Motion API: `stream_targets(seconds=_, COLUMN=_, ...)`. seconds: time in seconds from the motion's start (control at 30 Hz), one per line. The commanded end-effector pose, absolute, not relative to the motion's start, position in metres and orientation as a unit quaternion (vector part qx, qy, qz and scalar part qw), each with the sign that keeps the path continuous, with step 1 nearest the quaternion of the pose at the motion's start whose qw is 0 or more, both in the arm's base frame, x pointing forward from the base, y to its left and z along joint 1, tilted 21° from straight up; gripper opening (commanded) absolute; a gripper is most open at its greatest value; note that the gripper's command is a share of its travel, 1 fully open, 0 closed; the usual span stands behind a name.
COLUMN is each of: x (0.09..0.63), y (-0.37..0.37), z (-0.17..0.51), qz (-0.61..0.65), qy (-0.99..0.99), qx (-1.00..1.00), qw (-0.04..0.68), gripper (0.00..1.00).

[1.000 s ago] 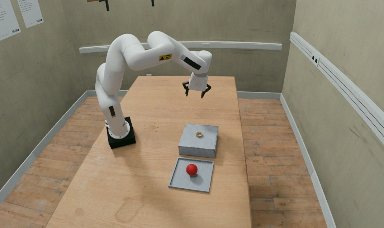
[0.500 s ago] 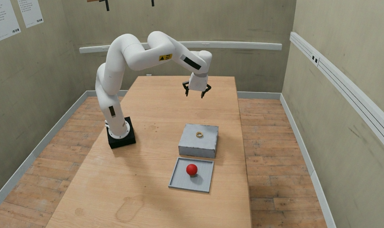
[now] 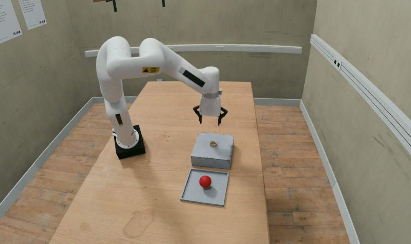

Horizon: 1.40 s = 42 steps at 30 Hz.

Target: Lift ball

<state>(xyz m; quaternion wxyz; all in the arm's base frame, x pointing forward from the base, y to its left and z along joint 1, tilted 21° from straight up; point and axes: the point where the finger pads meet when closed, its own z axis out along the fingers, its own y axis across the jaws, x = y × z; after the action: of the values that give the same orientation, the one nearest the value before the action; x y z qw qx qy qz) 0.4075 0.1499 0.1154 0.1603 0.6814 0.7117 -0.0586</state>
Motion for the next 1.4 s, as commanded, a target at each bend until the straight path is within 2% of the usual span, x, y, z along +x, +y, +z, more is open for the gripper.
stream_targets(seconds=0.0, x=0.414, y=0.110, z=0.129, qz=-0.041, qy=0.706, qx=0.684, qw=0.179, gripper=1.00)
stream_targets(seconds=0.03, x=0.417, y=0.071, z=0.136, qz=-0.041, qy=0.706, qx=0.684, qw=0.179, gripper=1.00)
stream_targets(seconds=0.5, x=0.436, y=-0.105, z=0.180, qz=-0.041, qy=0.706, qx=0.684, qw=0.179, gripper=1.00)
stream_targets(seconds=1.17, x=0.438, y=-0.120, z=0.185, qz=-0.041, qy=0.706, qx=0.684, qw=0.179, gripper=1.00)
stream_targets(seconds=1.37, x=0.448, y=-0.134, z=0.144, qz=-0.041, qy=0.706, qx=0.684, qw=0.178, gripper=1.00)
